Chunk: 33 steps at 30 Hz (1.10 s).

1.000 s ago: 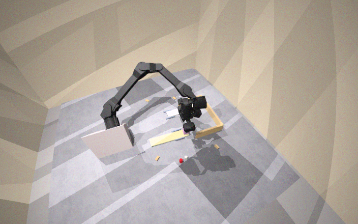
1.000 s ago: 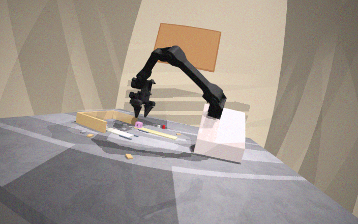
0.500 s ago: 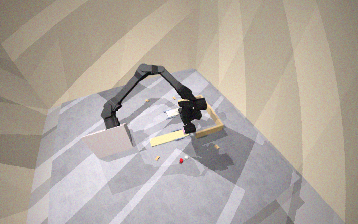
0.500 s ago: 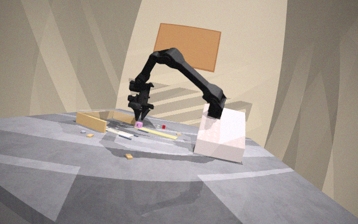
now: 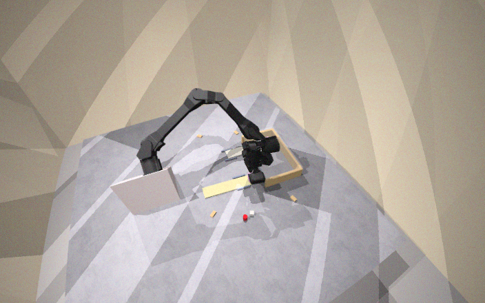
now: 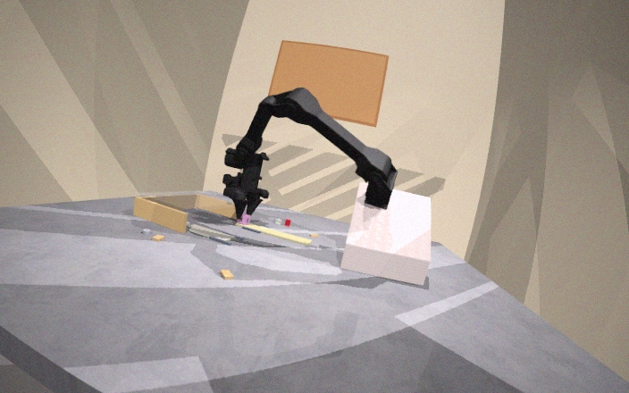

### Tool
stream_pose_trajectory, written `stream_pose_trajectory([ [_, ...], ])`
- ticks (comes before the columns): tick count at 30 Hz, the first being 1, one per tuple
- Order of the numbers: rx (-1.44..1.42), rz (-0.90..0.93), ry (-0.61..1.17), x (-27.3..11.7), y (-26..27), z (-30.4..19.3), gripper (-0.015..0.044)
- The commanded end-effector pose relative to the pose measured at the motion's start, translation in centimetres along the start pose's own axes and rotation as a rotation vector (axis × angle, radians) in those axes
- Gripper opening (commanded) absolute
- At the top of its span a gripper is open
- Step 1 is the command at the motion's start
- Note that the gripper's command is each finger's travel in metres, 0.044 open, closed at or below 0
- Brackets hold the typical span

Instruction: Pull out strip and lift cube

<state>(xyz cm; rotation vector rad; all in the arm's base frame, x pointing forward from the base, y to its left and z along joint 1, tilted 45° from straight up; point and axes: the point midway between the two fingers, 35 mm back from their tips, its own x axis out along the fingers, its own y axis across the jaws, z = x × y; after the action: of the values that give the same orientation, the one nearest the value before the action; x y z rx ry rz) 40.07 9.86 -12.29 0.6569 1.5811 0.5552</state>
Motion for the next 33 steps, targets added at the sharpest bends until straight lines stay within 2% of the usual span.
stream_pose_trajectory([
  [1, 0.01, 0.006, 0.007, 0.8, -0.1, -0.3, 0.025],
  [7, 0.01, 0.007, 0.007, 1.2, -0.1, -0.3, 0.025],
  [11, 0.001, 0.001, 0.004, 1.0, 0.0, -0.2, 0.0145],
  [17, 0.001, 0.001, 0.004, 1.0, 0.0, -0.2, 0.0105],
  [21, -0.001, -0.001, 0.006, 0.8, -0.1, -0.3, 0.0],
  [33, 0.007, 0.001, 0.008, -2.2, -0.5, -4.2, 0.0],
])
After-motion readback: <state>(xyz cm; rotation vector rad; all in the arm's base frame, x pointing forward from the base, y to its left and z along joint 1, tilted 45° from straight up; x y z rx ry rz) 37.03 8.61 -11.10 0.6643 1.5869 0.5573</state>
